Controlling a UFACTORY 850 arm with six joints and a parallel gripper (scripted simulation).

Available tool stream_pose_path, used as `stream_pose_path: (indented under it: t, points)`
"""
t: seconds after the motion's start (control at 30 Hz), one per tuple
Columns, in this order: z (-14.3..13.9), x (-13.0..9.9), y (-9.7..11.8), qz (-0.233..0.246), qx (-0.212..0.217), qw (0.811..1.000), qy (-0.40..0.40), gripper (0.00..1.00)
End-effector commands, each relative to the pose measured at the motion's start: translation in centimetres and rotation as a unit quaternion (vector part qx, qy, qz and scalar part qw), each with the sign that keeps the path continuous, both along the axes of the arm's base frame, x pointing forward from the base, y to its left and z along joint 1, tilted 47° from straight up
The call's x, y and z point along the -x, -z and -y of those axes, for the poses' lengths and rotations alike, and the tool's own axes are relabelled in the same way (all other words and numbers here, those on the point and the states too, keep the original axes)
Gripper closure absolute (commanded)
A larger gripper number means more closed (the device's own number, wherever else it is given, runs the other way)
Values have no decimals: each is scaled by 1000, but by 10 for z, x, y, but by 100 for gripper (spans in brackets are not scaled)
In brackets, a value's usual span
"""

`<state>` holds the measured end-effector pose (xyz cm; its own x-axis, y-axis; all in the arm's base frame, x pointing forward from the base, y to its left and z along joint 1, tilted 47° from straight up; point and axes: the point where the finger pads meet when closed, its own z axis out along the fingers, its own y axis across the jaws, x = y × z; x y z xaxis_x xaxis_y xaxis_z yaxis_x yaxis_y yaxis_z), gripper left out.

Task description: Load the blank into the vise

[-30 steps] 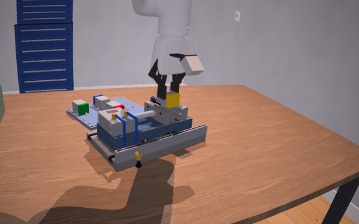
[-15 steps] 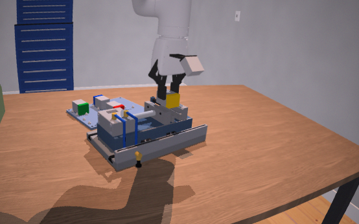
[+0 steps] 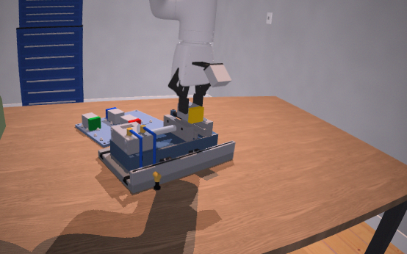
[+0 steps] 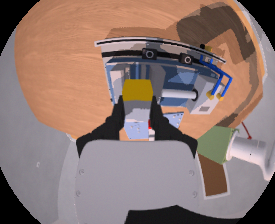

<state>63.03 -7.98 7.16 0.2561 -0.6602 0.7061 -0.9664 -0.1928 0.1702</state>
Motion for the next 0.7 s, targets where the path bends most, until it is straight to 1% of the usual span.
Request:
stream_pose_path:
  t: [0.0, 0.67]
  points:
    - [0, -1, 0, 1, 0, 1000, 0, 100]
    - [1, -1, 1, 1, 0, 1000, 0, 100]
